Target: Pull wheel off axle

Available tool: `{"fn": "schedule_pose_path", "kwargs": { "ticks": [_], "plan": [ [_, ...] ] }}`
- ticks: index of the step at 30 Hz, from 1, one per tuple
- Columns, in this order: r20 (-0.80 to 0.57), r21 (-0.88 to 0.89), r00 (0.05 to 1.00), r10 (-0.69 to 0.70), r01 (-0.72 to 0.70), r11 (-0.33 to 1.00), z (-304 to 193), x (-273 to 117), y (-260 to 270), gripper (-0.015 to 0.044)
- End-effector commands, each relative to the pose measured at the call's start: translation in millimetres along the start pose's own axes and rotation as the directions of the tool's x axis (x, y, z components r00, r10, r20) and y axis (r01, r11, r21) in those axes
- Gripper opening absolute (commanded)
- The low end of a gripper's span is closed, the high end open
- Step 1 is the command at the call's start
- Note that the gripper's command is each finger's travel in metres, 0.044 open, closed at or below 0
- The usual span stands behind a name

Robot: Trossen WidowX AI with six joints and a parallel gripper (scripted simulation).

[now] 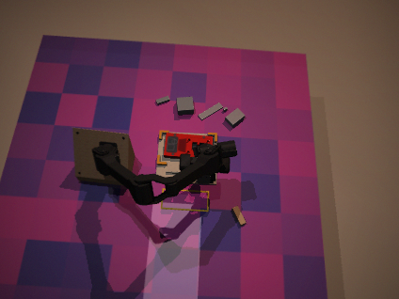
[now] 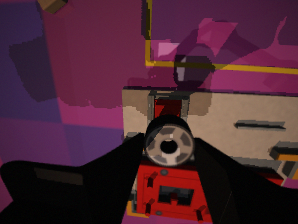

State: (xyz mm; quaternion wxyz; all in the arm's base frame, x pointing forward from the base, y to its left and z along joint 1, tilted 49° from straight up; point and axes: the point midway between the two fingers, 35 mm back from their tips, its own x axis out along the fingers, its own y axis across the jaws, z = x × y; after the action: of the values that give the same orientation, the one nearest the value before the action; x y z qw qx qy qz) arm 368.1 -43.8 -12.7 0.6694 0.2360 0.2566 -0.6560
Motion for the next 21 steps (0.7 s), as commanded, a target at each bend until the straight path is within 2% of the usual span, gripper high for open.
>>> {"fn": "schedule_pose_path", "kwargs": {
  "ticks": [1, 6, 13, 21],
  "plan": [
    [-0.003, 0.004, 1.0, -0.002, 0.002, 1.0, 0, -2, 0, 0.0],
    [-0.003, 0.003, 1.0, -0.001, 0.001, 1.0, 0, -6, 0, 0.0],
    [-0.004, 0.003, 1.0, -0.001, 0.001, 1.0, 0, -37, -1, 0.0],
    [-0.001, -0.004, 1.0, 0.0, 0.0, 1.0, 18, -32, -9, 0.0]
  ]
}}
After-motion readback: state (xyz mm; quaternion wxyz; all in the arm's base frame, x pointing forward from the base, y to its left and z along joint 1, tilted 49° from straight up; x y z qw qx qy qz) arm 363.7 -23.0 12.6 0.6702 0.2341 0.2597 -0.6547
